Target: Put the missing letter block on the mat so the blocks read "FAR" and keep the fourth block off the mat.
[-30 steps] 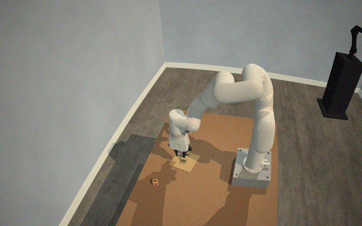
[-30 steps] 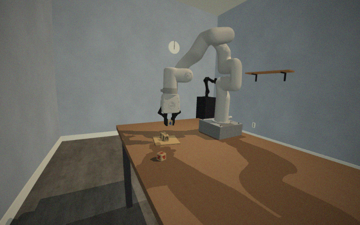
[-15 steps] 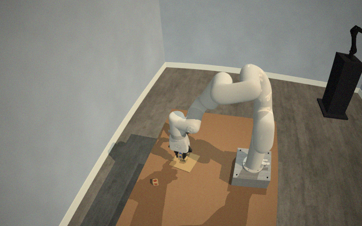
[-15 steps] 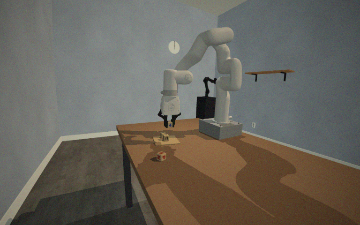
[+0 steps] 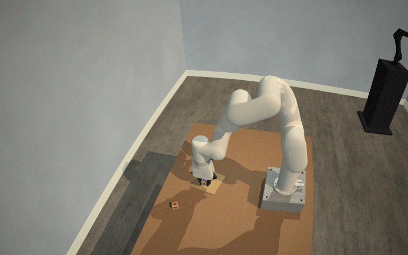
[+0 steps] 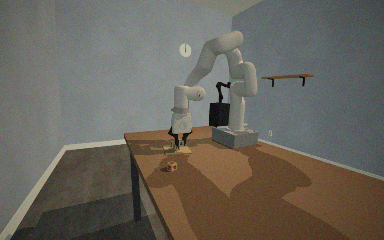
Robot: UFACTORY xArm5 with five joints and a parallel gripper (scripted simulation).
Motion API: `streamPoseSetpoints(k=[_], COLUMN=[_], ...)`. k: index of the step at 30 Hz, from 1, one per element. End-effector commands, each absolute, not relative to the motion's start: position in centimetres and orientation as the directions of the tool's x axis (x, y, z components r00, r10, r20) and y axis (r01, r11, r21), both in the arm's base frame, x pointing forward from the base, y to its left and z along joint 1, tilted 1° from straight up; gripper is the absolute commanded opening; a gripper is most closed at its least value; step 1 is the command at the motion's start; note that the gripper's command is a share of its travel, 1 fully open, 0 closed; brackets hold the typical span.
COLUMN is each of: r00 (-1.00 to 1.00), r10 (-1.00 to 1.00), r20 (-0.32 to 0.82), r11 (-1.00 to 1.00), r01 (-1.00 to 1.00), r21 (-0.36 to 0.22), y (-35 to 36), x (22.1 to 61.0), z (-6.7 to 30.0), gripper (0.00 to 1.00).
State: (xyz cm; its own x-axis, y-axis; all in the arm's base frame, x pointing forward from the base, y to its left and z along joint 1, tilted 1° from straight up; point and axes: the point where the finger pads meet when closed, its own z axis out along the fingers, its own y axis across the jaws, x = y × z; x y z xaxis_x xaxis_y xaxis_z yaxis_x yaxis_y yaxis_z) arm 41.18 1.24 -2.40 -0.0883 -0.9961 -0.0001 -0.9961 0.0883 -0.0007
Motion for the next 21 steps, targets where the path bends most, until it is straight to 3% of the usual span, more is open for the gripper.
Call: streamPoseSetpoints(k=[1, 21], r00=[-0.088, -0.088], r10=[-0.996, -0.996], r20=[0.0, 0.0], r11=[0.088, 0.088], r01=[-0.996, -0.996], r21=[-0.004, -0.004], y=[1.3, 1.3], x=[41.4, 41.4], z=[-4.0, -5.2], gripper=[0.27, 0.27])
